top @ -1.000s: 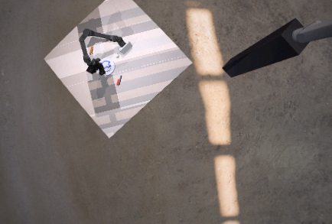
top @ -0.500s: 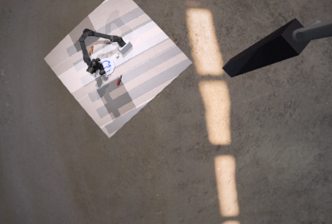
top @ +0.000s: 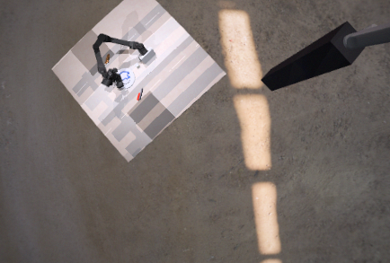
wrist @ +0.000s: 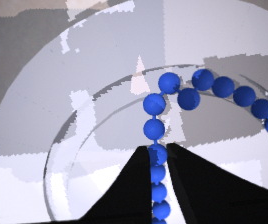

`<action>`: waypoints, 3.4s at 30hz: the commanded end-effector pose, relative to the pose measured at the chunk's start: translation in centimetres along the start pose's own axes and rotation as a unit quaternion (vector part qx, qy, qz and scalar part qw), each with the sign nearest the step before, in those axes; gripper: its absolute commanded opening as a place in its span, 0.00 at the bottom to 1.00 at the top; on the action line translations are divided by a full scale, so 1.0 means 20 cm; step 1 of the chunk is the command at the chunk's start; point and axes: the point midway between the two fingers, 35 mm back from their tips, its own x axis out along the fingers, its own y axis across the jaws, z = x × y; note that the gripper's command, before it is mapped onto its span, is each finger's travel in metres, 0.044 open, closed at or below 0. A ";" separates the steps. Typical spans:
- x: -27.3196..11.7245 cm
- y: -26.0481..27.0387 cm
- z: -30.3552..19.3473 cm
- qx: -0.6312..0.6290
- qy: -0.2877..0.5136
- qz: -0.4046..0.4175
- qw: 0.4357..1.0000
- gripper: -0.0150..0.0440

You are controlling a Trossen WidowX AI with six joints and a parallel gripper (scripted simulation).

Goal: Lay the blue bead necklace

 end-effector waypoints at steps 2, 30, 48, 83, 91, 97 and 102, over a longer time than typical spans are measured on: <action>-0.02 0.00 0.00 0.001 -0.003 0.000 1.000 0.25; -0.01 0.05 0.00 0.000 -0.003 0.000 1.000 0.83; -0.02 0.05 0.00 0.001 -0.003 0.000 1.000 1.00; -0.08 0.01 0.05 -0.299 -0.003 -0.001 0.954 0.64; -0.16 -0.05 0.11 -0.631 -0.002 -0.002 0.776 0.46; -0.18 -0.07 0.13 -0.716 -0.002 -0.002 0.698 0.46; -0.18 -0.07 0.13 -0.716 -0.002 -0.002 0.698 0.46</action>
